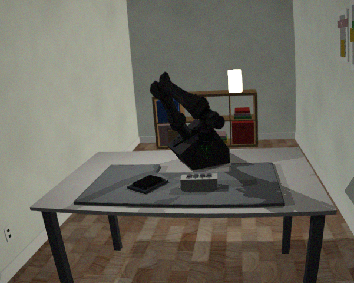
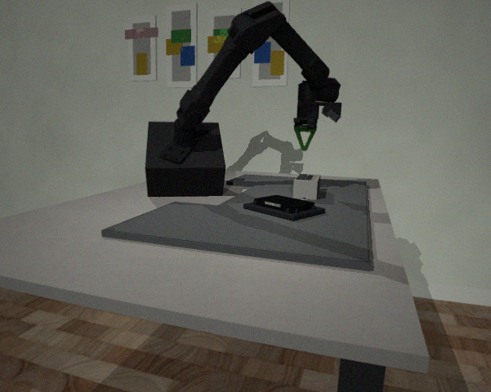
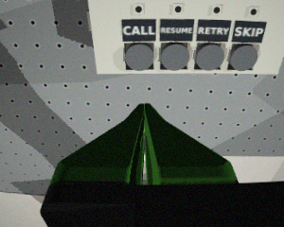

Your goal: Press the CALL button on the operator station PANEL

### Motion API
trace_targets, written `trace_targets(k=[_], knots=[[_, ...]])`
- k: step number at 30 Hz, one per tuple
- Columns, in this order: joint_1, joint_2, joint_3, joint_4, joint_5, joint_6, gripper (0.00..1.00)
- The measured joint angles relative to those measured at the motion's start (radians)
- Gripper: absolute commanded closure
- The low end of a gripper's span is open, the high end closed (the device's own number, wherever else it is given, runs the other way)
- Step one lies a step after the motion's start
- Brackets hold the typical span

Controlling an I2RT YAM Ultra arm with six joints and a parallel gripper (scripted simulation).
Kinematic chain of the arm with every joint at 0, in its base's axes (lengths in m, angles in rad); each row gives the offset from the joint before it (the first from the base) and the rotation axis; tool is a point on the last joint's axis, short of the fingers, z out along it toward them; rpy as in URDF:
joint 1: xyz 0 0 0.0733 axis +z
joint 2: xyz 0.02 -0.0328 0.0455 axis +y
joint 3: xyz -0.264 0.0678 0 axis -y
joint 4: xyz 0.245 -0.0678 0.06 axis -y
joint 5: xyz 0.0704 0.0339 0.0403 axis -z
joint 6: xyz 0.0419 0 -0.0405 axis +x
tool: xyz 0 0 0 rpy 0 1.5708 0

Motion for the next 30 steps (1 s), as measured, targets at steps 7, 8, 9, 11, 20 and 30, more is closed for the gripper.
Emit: trace_targets(k=[7, 8, 9, 11, 20, 30], knots=[[0.0, 0.0, 0.0, 0.0, 0.0, 0.0, 1.0], [0.0, 0.0, 0.0, 0.0, 0.0, 0.0, 1.0], [0.0, 0.0, 0.0, 0.0, 0.0, 0.0, 1.0], [0.0, 0.0, 0.0, 0.0, 0.0, 0.0, 1.0], [0.0, 0.0, -0.001, 0.009, 0.0, -0.003, 1.0], [-0.014, 0.01, -0.025, 0.048, 0.0, -0.019, 1.0]])
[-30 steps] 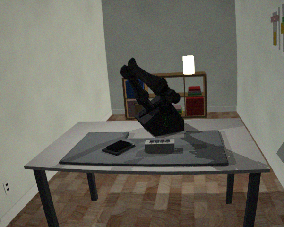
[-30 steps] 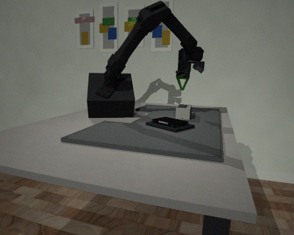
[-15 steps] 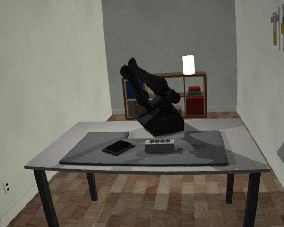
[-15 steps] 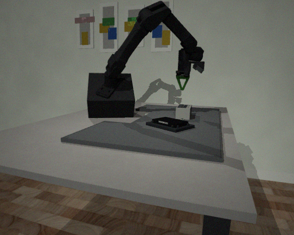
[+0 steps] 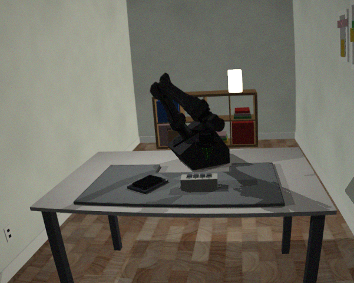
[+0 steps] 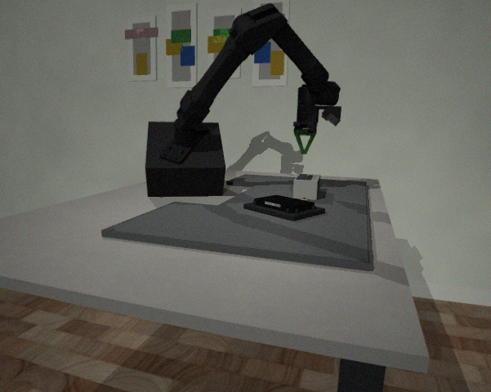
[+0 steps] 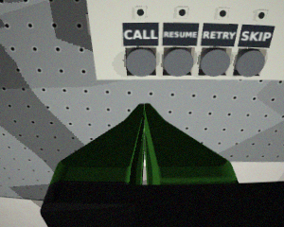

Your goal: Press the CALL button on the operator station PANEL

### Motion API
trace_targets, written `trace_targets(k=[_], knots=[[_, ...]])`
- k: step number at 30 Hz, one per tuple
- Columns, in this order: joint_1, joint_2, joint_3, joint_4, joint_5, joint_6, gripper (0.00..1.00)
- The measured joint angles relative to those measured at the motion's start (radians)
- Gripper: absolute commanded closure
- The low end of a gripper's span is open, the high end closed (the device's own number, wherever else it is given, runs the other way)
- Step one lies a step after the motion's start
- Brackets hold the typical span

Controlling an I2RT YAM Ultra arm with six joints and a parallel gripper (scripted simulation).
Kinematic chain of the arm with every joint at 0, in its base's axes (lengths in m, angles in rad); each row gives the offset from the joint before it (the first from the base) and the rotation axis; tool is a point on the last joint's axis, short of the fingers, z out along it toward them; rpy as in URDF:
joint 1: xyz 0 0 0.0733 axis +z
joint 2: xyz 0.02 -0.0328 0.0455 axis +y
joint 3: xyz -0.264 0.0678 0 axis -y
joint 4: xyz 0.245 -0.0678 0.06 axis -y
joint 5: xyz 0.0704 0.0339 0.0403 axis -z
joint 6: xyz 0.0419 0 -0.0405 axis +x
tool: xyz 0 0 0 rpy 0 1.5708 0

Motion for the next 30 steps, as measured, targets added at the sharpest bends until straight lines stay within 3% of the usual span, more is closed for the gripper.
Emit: trace_targets(k=[30], knots=[[-0.05, 0.044, -0.071, 0.134, 0.003, -0.064, 1.0]])
